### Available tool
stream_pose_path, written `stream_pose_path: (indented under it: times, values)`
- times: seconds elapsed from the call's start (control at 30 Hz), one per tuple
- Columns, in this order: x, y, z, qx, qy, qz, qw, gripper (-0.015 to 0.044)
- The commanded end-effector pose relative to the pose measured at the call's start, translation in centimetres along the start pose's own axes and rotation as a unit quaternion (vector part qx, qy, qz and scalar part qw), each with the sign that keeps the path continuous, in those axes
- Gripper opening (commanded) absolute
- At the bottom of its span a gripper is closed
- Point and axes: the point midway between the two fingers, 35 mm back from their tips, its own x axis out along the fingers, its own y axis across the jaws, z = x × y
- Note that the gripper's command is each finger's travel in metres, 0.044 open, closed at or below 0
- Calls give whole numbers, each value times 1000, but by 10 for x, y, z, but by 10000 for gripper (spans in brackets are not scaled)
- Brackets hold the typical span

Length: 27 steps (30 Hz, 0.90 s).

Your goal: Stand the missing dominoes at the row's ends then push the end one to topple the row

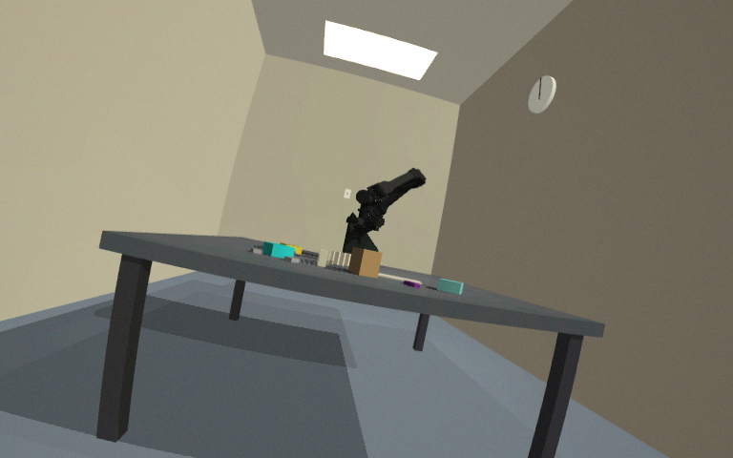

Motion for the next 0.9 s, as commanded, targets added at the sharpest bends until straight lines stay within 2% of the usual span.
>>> stream_pose_path:
  times: [0.0,0.3,0.53,0.87]
  values:
    - [0,0,1,-2,-2,1,1000,0]
    - [2,0,1,-2,-2,0,1000,0]
    - [79,1,2,-1,-3,2,1000,0]
    - [81,-8,2,-2,-3,2,1000,0]
